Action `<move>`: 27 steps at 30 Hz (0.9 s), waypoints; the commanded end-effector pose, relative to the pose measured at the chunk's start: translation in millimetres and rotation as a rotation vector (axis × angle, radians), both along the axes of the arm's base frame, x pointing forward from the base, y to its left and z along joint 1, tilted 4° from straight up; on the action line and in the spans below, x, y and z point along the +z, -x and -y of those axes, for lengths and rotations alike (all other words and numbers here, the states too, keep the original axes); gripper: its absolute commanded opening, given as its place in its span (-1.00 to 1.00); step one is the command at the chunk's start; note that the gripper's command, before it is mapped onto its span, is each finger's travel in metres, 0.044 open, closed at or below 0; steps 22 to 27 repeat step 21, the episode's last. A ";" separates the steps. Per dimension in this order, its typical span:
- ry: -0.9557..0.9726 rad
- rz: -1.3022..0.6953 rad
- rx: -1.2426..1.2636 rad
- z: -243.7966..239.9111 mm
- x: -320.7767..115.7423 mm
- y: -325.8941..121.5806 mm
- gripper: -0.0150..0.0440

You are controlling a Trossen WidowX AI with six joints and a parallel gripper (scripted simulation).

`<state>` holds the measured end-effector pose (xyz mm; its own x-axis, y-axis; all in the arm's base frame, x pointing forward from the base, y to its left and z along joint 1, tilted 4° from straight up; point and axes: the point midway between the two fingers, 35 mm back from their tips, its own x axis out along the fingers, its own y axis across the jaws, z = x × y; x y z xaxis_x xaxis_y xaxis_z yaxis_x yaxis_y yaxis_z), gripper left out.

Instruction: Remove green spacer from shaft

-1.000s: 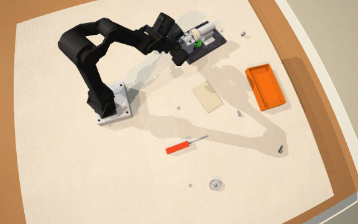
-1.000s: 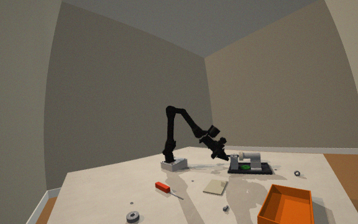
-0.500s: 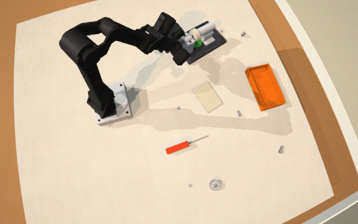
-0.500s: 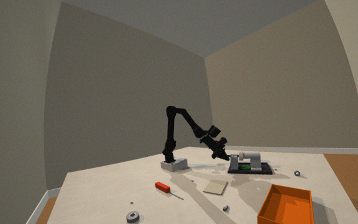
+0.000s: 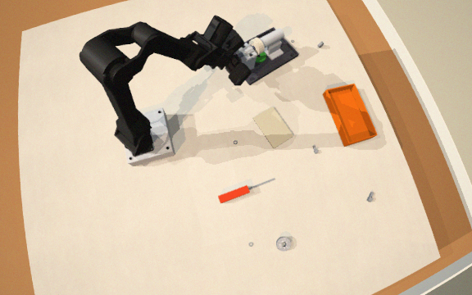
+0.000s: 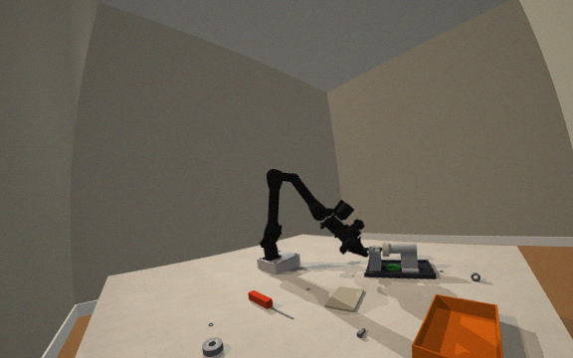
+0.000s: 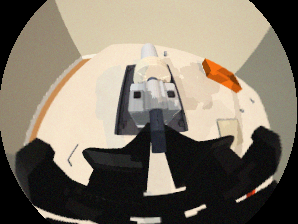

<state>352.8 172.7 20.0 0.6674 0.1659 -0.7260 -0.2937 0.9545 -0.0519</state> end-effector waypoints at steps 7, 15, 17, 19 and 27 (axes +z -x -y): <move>-0.003 0.008 0.003 -1.6 3.0 -3.8 -0.49; 0.001 -0.002 0.000 0.0 -0.2 0.0 0.13; 0.001 -0.002 0.000 0.0 -0.2 0.0 0.31; 0.001 -0.002 0.000 0.0 -0.2 0.0 0.49; 0.001 -0.002 0.000 0.1 1.1 1.0 0.67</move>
